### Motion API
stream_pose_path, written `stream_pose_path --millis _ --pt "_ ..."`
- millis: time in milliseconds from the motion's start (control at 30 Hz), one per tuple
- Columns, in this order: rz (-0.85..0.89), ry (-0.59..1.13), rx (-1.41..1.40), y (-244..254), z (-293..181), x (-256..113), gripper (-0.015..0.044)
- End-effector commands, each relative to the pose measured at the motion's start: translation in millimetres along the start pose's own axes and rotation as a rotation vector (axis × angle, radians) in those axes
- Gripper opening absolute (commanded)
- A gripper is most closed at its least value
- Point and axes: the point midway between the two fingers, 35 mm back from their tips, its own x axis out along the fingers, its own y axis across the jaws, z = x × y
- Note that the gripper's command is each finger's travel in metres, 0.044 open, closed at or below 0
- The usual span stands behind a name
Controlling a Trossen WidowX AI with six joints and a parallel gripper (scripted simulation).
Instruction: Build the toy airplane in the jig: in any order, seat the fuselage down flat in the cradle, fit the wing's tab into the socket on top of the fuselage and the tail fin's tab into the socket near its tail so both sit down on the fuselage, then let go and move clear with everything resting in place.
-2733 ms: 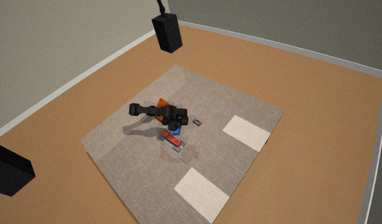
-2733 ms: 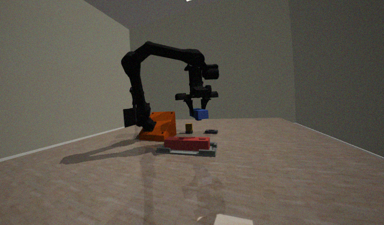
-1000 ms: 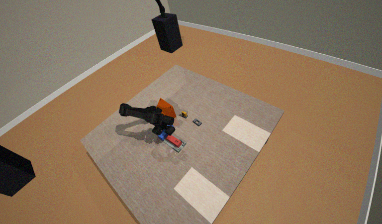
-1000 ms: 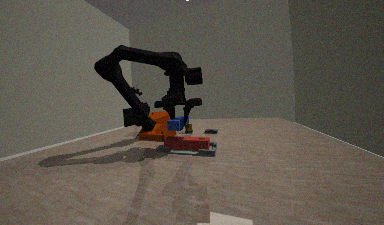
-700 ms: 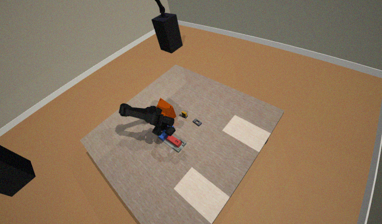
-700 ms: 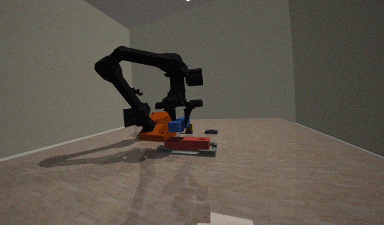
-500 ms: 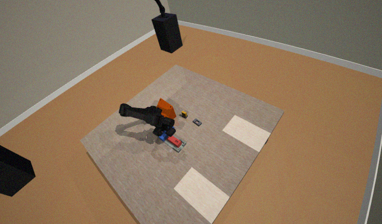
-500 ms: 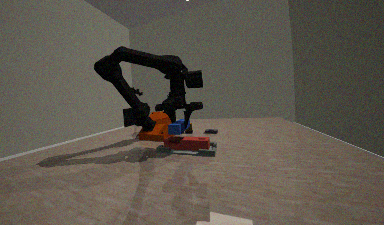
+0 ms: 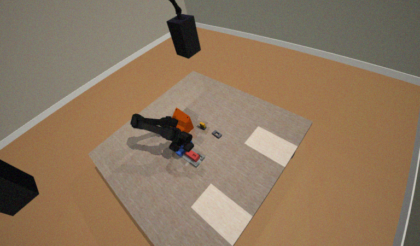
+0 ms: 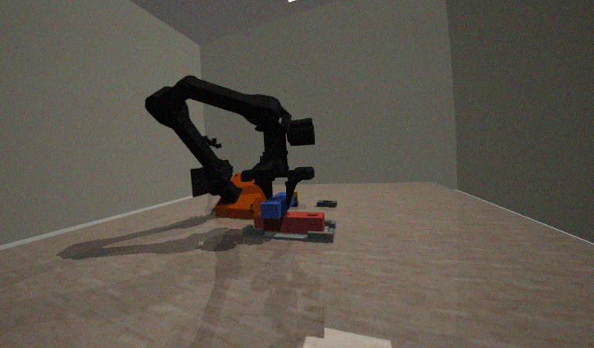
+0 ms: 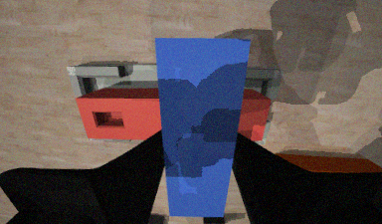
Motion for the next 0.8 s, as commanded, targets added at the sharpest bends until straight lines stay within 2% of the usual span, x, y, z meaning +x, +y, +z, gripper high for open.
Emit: stream_pose_path --millis 0,33,167,333,767 --pt "0.0 -0.005 -0.005 -1.1 0.0 2.5 0.0196" --pt "-0.001 0.0 0.0 -0.2 0.1 0.8 0.0209" --pt "-0.001 0.0 0.0 -0.2 0.1 0.8 0.0183" --pt "-0.001 0.0 0.0 -0.2 0.1 0.8 0.0052" --pt "-0.001 0.0 0.0 -0.2 0.1 0.8 0.0393"
